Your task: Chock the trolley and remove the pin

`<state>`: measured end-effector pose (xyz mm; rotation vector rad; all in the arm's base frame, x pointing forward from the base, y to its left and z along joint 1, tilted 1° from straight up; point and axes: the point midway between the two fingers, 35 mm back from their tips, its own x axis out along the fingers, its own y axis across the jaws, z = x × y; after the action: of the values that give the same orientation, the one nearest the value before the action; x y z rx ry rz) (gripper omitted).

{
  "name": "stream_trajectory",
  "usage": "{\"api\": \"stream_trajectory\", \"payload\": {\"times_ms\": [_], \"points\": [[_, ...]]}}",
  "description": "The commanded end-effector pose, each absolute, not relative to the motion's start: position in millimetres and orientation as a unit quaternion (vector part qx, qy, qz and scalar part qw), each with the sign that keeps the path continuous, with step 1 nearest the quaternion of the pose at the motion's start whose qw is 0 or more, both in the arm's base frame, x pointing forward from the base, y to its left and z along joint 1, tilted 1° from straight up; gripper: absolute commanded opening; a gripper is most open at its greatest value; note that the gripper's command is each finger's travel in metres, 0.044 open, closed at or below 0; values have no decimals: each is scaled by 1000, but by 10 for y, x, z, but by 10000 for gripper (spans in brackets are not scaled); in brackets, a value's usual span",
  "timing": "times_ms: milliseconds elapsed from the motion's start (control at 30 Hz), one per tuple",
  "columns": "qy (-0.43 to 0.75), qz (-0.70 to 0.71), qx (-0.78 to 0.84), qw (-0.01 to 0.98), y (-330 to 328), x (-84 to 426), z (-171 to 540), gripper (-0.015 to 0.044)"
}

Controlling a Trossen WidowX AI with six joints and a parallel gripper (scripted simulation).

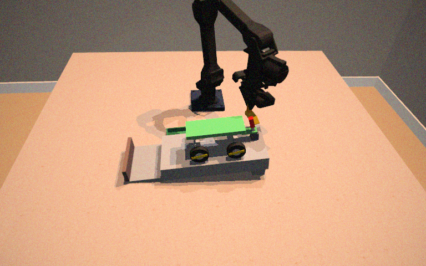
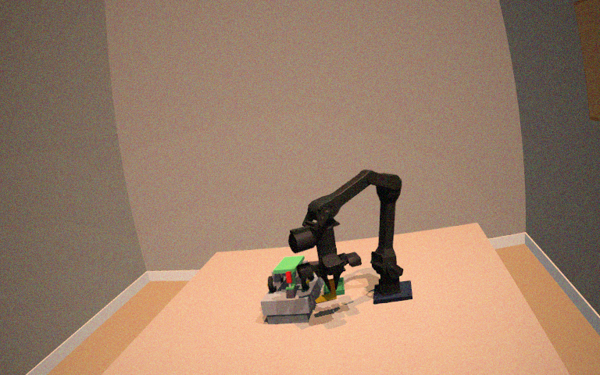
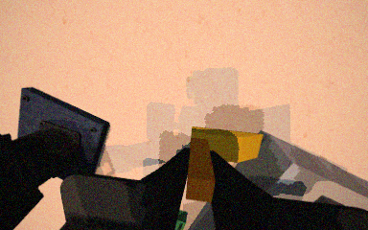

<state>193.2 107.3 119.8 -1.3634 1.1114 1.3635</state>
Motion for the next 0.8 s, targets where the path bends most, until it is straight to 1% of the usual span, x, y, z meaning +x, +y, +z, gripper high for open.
{"api": "stream_trajectory", "payload": {"times_ms": [0,567,767], "points": [[442,551,-550,446,1083,1934,1341,0],[442,551,-550,446,1114,1946,1886,0],[442,551,-550,446,1118,1946,1923,0]]}}
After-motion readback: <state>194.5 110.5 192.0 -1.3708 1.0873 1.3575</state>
